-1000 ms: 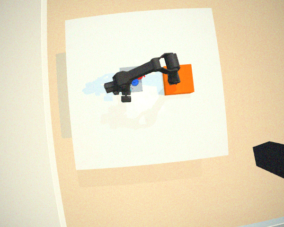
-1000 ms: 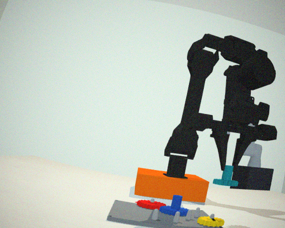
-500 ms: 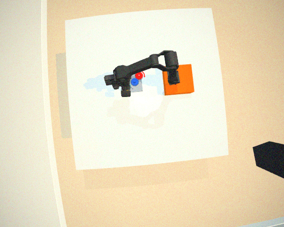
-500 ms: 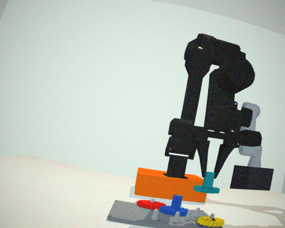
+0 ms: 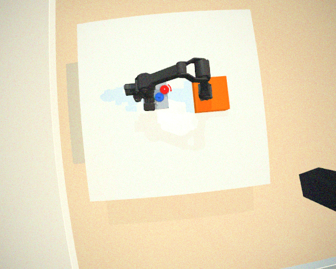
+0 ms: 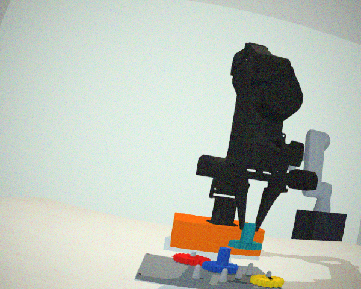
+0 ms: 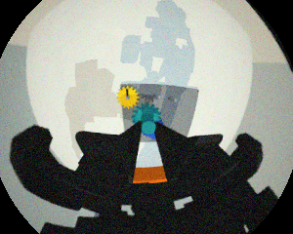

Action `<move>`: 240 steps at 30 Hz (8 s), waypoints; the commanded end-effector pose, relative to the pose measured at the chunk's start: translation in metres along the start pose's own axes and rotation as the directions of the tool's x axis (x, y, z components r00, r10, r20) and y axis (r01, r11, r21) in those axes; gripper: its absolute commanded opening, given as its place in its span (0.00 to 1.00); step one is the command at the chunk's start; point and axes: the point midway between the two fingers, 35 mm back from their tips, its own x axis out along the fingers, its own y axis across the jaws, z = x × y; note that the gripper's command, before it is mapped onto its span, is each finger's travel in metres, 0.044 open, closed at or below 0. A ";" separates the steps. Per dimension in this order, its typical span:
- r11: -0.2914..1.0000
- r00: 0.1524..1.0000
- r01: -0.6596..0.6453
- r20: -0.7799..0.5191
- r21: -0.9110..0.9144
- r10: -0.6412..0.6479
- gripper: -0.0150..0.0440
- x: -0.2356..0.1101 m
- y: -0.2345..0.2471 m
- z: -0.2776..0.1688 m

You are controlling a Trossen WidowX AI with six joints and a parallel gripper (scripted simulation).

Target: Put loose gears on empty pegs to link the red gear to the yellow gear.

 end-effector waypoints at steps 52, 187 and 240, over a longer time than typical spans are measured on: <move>0.818 1.000 -0.003 0.001 -0.576 0.004 0.25 0.031 0.000 0.000; 0.866 1.000 -0.015 -0.006 -0.499 0.014 1.00 -0.064 0.139 -0.053; 0.866 1.000 -0.025 -0.012 -0.499 0.022 1.00 -0.087 0.239 -0.155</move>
